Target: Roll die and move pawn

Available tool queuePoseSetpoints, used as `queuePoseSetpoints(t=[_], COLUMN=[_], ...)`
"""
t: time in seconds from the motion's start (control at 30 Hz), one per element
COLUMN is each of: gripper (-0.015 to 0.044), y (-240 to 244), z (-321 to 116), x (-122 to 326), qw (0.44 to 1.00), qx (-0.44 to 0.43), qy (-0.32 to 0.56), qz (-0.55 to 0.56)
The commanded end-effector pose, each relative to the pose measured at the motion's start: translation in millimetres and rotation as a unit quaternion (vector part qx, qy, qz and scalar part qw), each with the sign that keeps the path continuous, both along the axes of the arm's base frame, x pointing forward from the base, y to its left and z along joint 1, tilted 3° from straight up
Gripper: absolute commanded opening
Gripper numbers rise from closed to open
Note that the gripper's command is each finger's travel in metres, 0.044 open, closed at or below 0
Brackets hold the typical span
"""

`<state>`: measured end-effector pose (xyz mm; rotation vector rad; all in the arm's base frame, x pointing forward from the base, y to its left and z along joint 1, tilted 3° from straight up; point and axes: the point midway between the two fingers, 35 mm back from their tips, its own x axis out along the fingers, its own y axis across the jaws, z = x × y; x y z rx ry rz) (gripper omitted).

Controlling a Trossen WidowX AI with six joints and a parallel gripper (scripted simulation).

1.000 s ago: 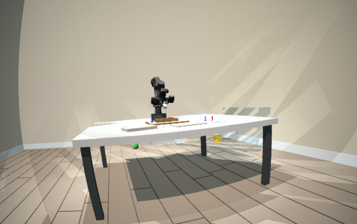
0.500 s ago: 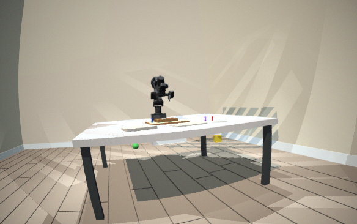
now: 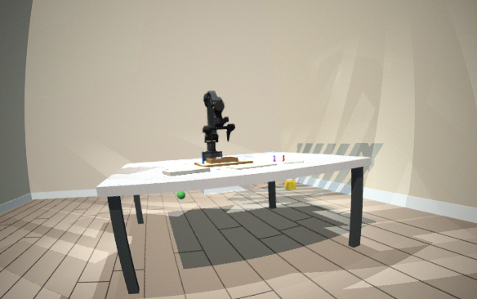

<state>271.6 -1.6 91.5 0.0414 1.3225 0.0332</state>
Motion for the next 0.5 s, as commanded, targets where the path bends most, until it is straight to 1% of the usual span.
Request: queuePoseSetpoints(t=[0.0,0.1,0.13,0.17,0.23,0.4,0.47], gripper=[0.044,0.044,0.044,0.044,0.0387,0.0256,0.0204], y=[0.4,0.7,0.8,0.8,-8.9,-86.1,-108.7], z=[-12.6,-16.7,-10.8,-10.8,-13.7,-40.1,-48.8], x=[2.4,3.5,4.0,4.0,8.0,25.0,25.3], qw=[0.996,0.993,0.997,0.997,0.996,0.972,0.96], qx=[-0.004,-0.004,-0.001,-0.001,0.001,0.017,0.023], qy=[0.086,0.117,0.079,0.079,0.084,0.12,0.129], qz=[0.008,0.01,0.005,0.005,-0.02,-0.2,-0.249])
